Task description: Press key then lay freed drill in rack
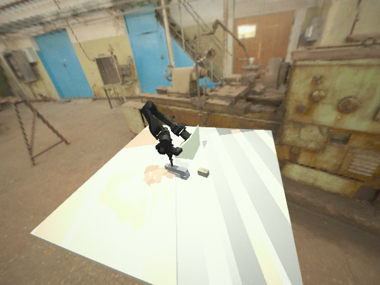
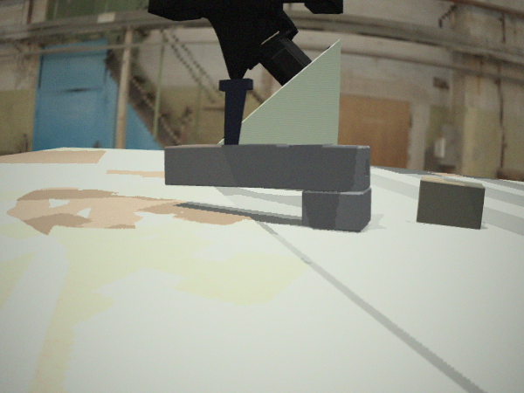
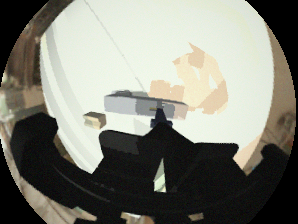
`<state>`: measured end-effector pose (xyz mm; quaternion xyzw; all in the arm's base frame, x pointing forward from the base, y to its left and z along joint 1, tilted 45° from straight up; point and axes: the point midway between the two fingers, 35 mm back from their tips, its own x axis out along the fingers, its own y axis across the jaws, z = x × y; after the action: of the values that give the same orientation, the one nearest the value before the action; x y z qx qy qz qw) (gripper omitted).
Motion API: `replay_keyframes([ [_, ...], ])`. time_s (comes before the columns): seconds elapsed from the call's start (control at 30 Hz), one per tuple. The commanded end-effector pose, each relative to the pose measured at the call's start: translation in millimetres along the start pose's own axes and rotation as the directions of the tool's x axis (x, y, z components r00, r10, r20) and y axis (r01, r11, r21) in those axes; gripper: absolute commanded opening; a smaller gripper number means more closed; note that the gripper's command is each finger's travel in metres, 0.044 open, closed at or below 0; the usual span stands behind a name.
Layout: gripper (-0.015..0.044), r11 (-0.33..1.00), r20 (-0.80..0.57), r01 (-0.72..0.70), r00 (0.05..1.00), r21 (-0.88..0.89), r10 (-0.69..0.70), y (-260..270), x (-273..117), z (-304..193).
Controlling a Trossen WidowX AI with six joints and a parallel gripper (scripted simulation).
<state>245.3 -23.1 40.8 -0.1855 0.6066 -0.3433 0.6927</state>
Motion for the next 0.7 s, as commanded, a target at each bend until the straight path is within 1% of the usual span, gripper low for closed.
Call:
replay_keyframes([
  [0.0,0.0,1.0,-0.009,0.01,1.0,-0.007,-0.01,0.2,5.1,0.0],
  [0.67,0.0,1.0,-0.009,0.01,1.0,-0.007,-0.01,1.8,12.8,1.2],
])
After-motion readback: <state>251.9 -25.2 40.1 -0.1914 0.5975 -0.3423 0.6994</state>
